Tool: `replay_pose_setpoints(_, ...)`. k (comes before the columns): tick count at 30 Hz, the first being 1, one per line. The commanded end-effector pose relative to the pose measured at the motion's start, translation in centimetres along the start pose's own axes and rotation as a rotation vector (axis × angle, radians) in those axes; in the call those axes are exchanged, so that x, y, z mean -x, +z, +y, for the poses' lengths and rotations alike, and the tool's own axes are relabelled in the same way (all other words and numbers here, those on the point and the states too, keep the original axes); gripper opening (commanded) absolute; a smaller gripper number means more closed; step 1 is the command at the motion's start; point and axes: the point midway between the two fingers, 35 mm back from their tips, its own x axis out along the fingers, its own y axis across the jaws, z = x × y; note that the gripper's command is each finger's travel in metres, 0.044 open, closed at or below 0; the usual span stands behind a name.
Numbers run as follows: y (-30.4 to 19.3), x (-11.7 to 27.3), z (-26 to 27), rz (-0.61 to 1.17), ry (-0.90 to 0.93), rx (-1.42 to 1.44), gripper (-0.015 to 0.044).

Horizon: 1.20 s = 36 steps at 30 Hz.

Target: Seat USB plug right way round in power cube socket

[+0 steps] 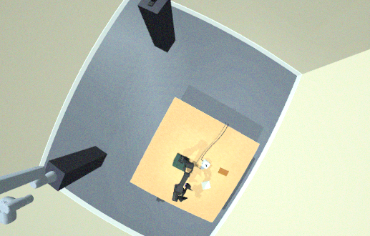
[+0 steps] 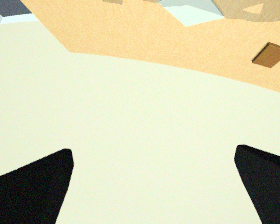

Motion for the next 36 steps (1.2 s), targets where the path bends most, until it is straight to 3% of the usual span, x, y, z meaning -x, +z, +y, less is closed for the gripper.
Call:
replay_pose_setpoints(1,-0.9,-3.4,-3.3,-0.112,-0.104,0.547,0.044)
replay_pose_setpoints(7,-1.2,-6.7,-7.5,-0.167,-0.287,1.15,0.044)
replay_pose_setpoints(19,-0.8,-9.5,-13.1,-0.111,-0.582,1.835,0.044)
replay_pose_setpoints(28,-0.2,-10.8,-17.4,0.045,-0.839,2.315,0.044)
replay_pose_setpoints(36,0.7,-11.5,-21.3,0.298,-1.086,2.709,0.044)
